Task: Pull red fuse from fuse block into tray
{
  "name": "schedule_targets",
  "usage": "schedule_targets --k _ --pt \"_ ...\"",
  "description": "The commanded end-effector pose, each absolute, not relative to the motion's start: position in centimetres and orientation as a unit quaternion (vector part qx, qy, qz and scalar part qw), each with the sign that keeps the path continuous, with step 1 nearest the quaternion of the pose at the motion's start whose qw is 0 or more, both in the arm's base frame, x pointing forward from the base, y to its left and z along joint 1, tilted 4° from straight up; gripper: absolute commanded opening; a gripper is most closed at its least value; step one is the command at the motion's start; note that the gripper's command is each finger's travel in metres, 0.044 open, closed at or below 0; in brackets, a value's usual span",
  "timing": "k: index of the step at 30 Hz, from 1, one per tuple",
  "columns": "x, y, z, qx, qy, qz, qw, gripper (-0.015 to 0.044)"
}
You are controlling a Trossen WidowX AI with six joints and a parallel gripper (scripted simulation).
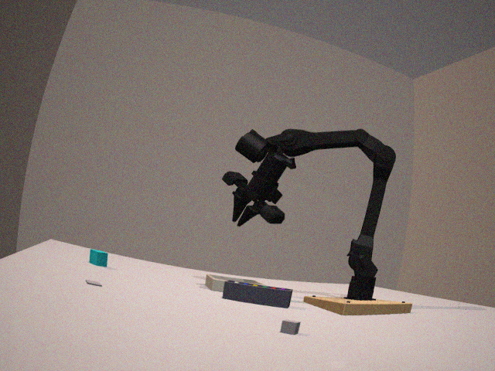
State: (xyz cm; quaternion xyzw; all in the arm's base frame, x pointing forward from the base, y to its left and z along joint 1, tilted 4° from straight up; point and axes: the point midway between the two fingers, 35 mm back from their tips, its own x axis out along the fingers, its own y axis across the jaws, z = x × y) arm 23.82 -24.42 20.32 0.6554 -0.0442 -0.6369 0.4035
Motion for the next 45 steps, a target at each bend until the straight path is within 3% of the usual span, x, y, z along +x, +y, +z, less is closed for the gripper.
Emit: schedule_targets --k 1,7,13,45 --pt "26.5 -19.0 17.0 0.673 0.044 -0.627 0.390 0.0074" --pt "28.1 -9.6 12.5 0.668 0.182 -0.625 0.361 0.0074" --pt "26.3 -1.3 9.3 0.628 0.291 -0.642 0.331 0.0074" --pt "25.5 -1.5 7.0 0.626 0.294 -0.643 0.331 0.0074"
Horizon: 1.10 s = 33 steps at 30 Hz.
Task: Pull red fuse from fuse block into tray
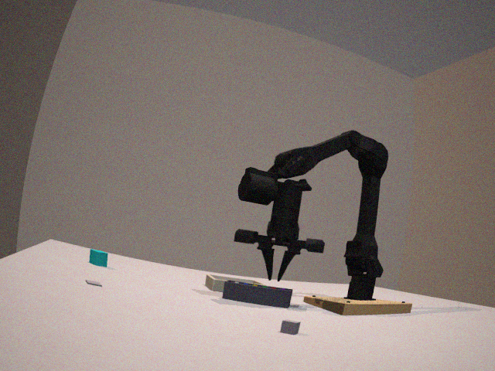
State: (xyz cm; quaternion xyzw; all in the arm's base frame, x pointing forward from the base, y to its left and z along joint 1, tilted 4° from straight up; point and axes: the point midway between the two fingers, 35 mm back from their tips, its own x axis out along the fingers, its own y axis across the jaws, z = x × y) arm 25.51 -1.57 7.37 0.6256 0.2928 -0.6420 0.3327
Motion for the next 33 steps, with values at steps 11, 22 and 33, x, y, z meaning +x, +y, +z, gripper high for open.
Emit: schedule_targets --k 11,22,33 --pt "25.4 -1.6 6.1 0.626 0.294 -0.643 0.331 0.0074" --pt "25.4 -1.6 6.1 0.626 0.294 -0.643 0.331 0.0074" --pt "25.4 -1.6 5.2 0.626 0.294 -0.643 0.331 0.0074"
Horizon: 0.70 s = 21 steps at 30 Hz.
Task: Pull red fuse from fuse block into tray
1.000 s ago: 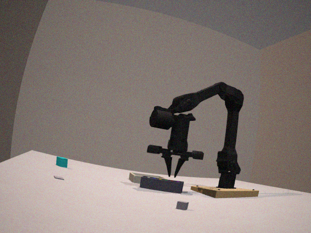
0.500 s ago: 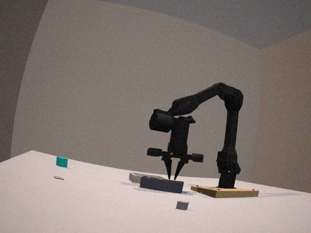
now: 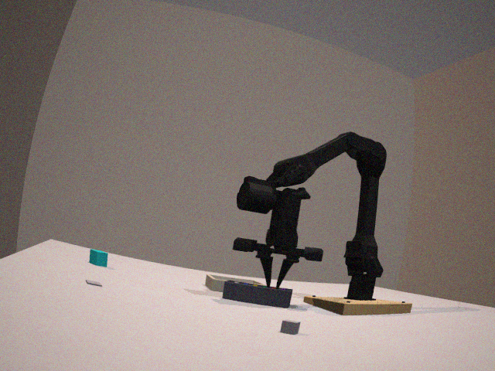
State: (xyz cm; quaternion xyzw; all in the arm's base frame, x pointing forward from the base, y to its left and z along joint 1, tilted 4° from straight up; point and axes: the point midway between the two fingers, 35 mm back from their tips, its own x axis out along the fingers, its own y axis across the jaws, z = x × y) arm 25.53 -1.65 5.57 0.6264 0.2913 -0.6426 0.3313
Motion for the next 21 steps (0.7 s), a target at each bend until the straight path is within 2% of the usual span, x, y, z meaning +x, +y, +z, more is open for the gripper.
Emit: schedule_targets --k 1,6,17,21 --pt "25.43 -1.61 5.14 0.626 0.294 -0.643 0.331 0.0074" --pt "25.43 -1.62 5.13 0.626 0.294 -0.643 0.331 0.0074" --pt "25.44 -1.66 5.24 0.625 0.292 -0.644 0.331 0.0001" --pt "25.45 -1.66 5.27 0.625 0.292 -0.644 0.331 0.0000"
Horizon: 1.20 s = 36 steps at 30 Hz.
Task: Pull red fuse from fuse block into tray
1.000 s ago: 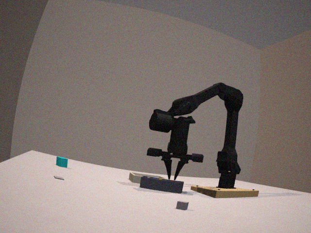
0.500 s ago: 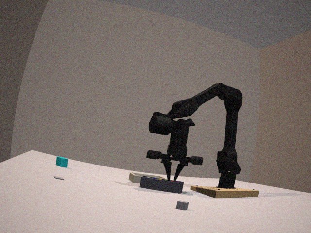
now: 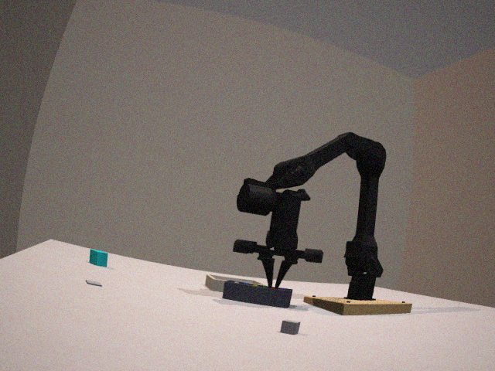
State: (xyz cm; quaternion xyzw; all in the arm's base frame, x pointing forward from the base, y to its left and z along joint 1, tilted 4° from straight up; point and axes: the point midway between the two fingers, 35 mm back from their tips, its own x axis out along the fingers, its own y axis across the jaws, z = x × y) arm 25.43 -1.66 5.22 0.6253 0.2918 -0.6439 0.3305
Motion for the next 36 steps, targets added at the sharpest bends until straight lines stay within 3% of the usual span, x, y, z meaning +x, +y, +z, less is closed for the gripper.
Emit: schedule_targets --k 1,36 --pt "25.5 -1.7 5.3 0.625 0.292 -0.644 0.331 0.0000" --pt "25.5 -1.5 7.0 0.626 0.293 -0.643 0.331 0.0000"
